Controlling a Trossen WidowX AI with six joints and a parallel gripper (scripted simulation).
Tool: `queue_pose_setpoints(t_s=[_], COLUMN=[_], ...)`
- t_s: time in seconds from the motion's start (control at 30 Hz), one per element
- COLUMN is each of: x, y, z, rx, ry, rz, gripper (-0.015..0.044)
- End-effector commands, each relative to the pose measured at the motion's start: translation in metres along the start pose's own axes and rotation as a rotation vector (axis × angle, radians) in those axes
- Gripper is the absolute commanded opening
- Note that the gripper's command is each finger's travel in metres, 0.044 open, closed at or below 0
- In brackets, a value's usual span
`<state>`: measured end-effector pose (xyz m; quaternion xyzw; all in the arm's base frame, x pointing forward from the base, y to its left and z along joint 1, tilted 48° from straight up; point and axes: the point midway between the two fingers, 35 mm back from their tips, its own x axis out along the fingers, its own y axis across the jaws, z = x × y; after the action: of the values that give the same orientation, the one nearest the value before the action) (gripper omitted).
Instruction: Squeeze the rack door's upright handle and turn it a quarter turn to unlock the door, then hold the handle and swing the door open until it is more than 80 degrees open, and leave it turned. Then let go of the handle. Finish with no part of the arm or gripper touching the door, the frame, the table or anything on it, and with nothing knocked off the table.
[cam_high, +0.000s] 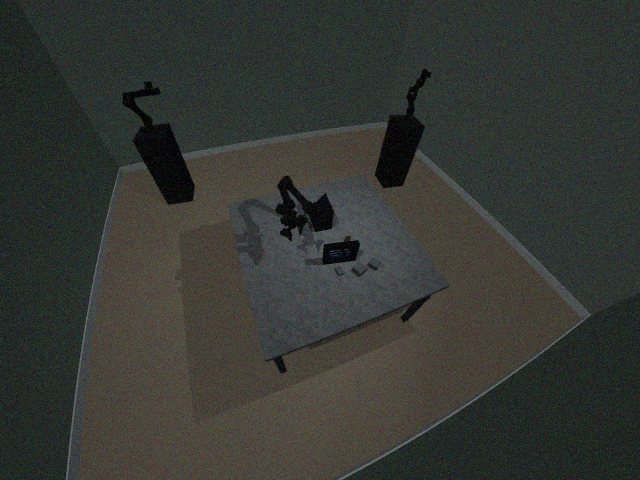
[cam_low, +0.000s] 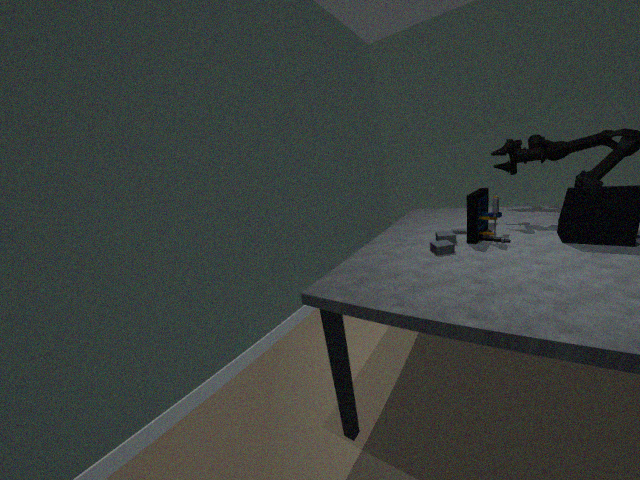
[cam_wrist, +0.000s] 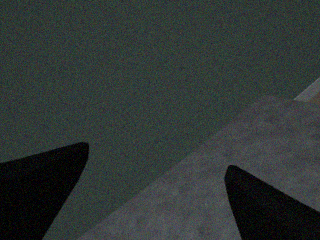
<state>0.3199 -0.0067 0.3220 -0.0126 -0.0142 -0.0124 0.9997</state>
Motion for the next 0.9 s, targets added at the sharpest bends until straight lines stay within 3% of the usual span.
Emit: queue_pose_setpoints(t_s=[0.0,0.1,0.87], x=[0.001,0.009,0.059], y=[0.0,0.005,0.064], z=[-0.001,-0.009,-0.102], rx=[0.002,0.027,0.168], ry=[0.004,0.058,0.588], rz=[0.0,0.006,-0.007], gripper=[0.0374,0.0295,0.0295])
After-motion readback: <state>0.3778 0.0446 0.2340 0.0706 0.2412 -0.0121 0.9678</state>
